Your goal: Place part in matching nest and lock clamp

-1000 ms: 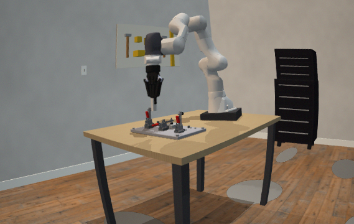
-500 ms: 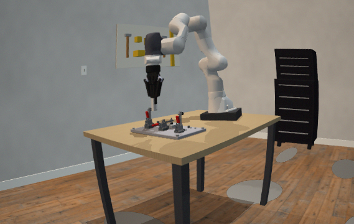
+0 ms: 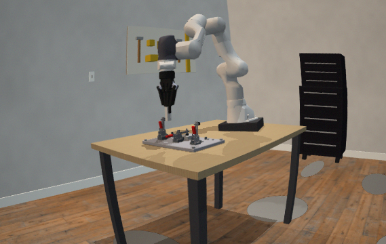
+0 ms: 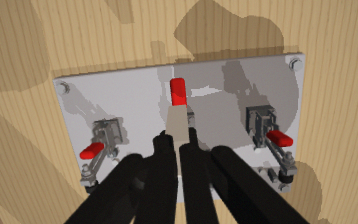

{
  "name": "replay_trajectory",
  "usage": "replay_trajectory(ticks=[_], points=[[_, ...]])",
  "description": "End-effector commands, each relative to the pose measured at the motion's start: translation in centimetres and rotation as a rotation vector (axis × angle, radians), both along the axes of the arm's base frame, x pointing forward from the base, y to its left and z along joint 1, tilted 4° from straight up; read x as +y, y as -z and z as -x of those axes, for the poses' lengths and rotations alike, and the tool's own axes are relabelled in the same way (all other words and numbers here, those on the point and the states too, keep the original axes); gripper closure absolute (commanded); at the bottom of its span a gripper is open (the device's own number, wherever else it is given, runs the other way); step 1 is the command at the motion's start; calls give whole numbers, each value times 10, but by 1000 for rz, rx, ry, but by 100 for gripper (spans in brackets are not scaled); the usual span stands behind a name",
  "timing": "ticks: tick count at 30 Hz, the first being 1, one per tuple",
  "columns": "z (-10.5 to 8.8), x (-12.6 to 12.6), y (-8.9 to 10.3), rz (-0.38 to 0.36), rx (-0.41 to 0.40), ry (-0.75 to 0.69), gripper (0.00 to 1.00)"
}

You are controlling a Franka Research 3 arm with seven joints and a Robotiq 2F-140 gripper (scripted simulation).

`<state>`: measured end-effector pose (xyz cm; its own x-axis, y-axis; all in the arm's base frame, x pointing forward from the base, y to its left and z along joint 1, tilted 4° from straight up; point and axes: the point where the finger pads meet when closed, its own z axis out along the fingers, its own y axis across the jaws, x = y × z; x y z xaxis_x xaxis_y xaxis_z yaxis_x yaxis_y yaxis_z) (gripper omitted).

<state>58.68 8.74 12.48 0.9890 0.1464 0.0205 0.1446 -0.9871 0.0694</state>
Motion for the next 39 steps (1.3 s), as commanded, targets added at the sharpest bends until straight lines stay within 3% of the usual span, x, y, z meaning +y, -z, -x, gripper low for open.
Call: replay_trajectory(ticks=[1,16,17,39], points=[[-1,0,-2,-2,-1,-1,100],[-1,0,-2,-2,-1,-1,100],[-1,0,-2,-2,-1,-1,0],[-1,0,-2,-2,-1,-1,0]])
